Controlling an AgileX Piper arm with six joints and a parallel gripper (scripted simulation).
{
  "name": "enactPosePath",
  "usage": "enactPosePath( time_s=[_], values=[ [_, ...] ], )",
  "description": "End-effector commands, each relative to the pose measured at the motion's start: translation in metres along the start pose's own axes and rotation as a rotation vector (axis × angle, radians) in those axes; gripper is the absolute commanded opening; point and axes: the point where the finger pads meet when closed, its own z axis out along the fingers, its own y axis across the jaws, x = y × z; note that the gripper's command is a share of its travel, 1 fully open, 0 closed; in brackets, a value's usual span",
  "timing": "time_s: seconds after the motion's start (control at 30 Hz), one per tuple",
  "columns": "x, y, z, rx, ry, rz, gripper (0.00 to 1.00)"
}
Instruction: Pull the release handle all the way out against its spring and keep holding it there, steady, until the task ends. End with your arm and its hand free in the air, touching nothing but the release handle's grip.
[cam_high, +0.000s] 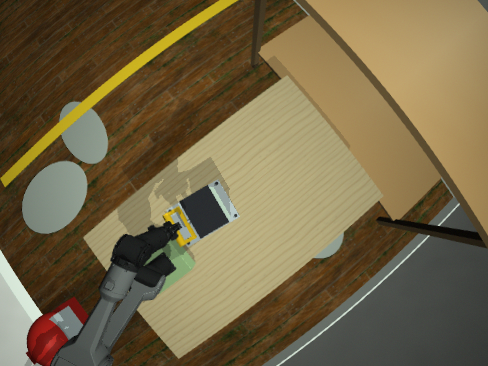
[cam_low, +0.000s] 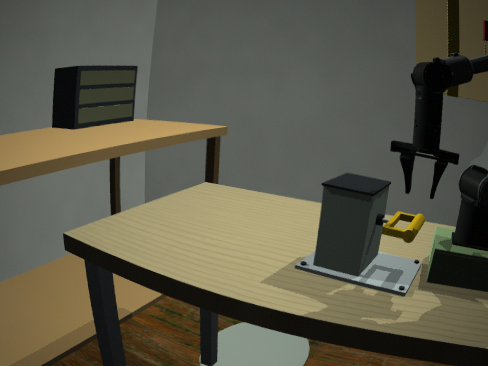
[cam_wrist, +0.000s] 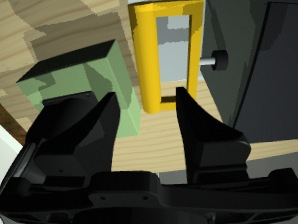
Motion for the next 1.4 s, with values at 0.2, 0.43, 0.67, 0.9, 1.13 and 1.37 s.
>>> enactPosePath(
  time_s=[0.2, 0.43, 0.67, 0.9, 1.13, 1.37],
  values=[
    [0.000, 0.000, 0.006, -0.005, -0.002, 0.009, 0.67],
    [0.000, 0.001, 0.015, -0.005, -0.002, 0.009, 0.67],
    [0.000, 0.001, 0.022, -0.004, -0.002, 0.009, 0.67],
    [0.001, 0.001, 0.031, -0.005, -0.002, 0.009, 0.67],
    [0.001, 0.001, 0.038, -0.005, -0.002, 0.009, 0.67],
    [0.001, 0.001, 0.041, -0.004, -0.002, 0.009, 0.67]
  ],
)
